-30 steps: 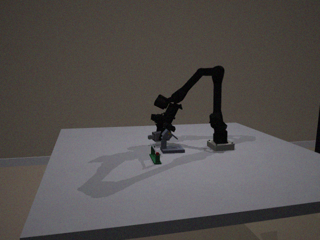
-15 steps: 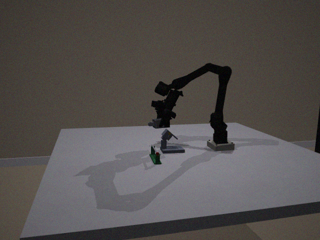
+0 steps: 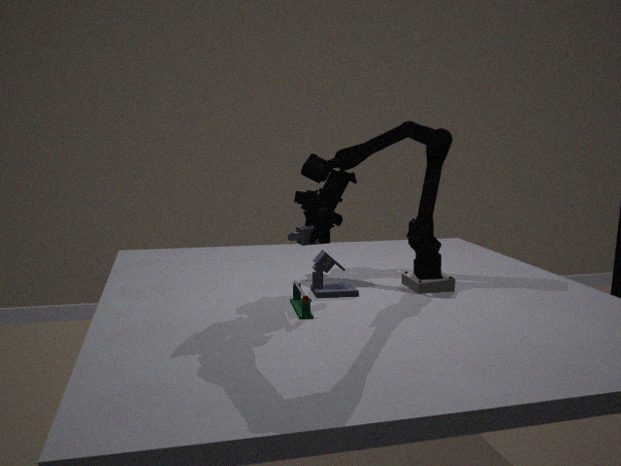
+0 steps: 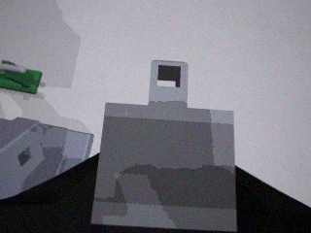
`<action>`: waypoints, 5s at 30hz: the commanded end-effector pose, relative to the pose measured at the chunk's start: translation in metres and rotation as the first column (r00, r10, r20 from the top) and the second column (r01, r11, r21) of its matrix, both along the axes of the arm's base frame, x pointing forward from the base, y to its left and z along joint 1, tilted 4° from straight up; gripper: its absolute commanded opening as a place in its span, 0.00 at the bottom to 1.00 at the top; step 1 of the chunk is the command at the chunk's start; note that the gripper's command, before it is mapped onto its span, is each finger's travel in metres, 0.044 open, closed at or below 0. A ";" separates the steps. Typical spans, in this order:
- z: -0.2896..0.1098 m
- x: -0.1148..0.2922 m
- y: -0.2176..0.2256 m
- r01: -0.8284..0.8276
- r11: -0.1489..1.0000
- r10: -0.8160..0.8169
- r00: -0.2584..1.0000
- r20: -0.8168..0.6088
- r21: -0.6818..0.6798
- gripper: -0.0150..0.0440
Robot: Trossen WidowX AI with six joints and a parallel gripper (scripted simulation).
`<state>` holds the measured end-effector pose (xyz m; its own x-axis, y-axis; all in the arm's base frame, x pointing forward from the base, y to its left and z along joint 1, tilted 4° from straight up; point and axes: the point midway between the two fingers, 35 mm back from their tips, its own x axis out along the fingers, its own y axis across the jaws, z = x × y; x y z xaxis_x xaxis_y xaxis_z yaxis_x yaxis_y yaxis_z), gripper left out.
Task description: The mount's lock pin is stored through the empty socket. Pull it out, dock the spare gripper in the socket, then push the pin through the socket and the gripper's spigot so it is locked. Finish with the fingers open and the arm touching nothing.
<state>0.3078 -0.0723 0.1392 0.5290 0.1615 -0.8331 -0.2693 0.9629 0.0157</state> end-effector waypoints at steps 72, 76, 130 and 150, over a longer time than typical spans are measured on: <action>0.027 -0.110 0.099 0.803 0.176 0.050 0.570 -0.820 0.569 0.25; 0.028 -0.110 0.099 0.805 0.173 0.051 0.568 -0.821 0.568 0.25; -0.016 -0.064 0.105 0.854 0.147 0.128 0.483 -0.866 0.499 0.25; -0.022 -0.061 0.106 0.855 0.158 0.122 0.479 -0.869 0.494 0.25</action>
